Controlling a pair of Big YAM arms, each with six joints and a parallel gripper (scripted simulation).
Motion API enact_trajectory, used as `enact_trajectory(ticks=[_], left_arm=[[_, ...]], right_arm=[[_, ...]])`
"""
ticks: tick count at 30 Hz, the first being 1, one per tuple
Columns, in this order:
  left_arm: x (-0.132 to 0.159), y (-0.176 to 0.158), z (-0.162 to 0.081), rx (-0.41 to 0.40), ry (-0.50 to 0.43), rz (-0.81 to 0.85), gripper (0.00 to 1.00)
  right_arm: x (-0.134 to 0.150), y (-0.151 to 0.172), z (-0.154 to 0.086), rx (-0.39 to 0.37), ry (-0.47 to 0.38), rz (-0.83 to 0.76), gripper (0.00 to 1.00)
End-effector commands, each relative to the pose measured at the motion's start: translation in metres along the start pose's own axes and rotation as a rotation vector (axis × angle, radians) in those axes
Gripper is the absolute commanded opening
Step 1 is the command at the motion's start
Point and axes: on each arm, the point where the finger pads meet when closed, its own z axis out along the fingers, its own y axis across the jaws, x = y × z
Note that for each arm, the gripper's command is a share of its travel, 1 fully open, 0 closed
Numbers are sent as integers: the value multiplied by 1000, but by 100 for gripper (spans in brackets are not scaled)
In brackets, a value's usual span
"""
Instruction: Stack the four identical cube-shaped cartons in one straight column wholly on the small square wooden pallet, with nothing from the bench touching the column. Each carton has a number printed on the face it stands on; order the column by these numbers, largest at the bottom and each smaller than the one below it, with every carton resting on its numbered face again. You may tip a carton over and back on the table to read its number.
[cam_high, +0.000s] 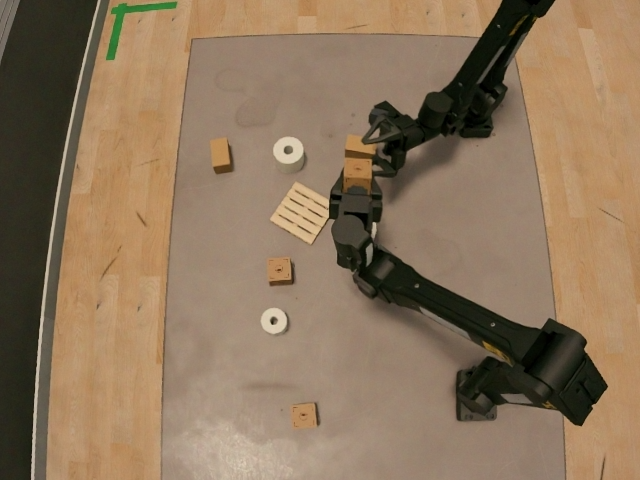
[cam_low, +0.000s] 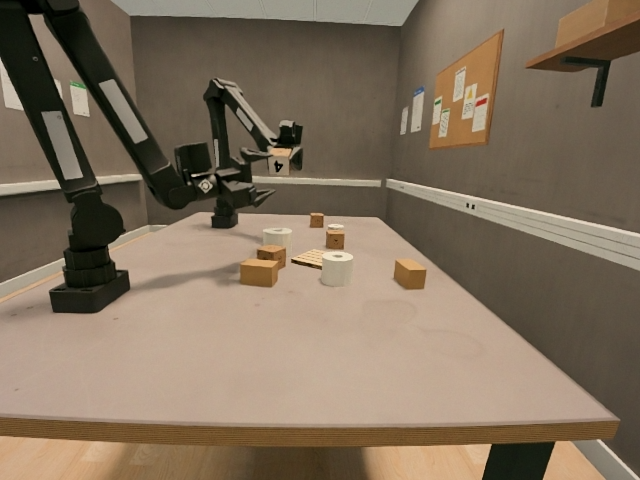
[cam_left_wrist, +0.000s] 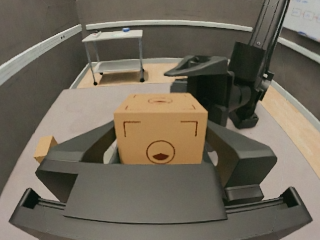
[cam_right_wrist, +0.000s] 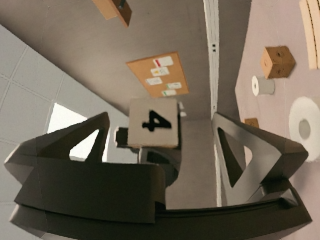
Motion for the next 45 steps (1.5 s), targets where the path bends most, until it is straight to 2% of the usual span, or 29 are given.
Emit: enact_trajectory(ticks=[1, 4, 45], left_arm=[[-17, 6, 1, -4, -22, 16, 50], [-17, 6, 1, -4, -22, 16, 50], [-17, 6, 1, -4, -22, 16, 50]], right_arm=[[8, 5, 4, -33, 17, 37, 100], [5, 12, 4, -50, 10, 37, 100], [5, 12, 4, -50, 11, 37, 100]])
